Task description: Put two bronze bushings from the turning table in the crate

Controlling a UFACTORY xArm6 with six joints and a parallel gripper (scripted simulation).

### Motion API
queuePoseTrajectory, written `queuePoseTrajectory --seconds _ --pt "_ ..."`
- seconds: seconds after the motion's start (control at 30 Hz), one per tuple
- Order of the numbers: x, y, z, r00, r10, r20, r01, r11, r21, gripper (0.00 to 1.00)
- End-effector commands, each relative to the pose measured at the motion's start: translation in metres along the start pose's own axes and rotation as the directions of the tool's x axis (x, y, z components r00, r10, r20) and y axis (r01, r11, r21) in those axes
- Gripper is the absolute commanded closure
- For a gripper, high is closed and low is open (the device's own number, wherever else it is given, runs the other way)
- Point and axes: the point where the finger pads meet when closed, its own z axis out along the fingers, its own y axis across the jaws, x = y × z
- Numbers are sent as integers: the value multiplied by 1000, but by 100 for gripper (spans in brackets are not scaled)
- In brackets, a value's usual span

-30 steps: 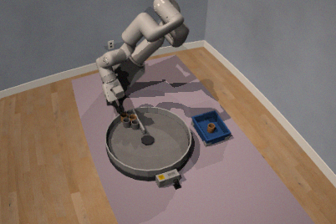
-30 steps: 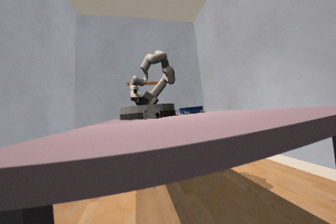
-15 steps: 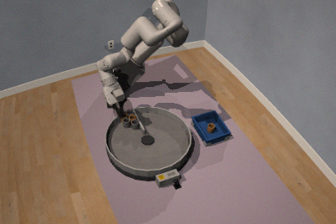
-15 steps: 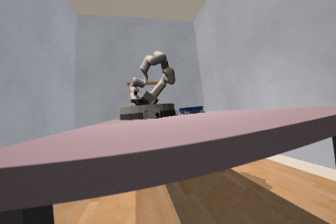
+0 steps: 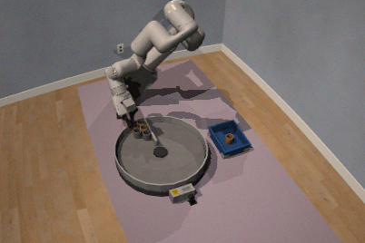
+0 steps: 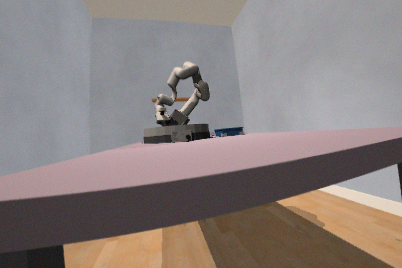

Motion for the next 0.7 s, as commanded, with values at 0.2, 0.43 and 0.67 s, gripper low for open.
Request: queuePoseTrajectory --seconds 0.2,0.43,0.67 --pt "0 1 1 1000 -2 -1 2 1000 -2 90" --pt "0 1 1 1000 -2 -1 2 1000 -2 100" --pt "0 1 1 1000 -2 -1 2 1000 -2 100"
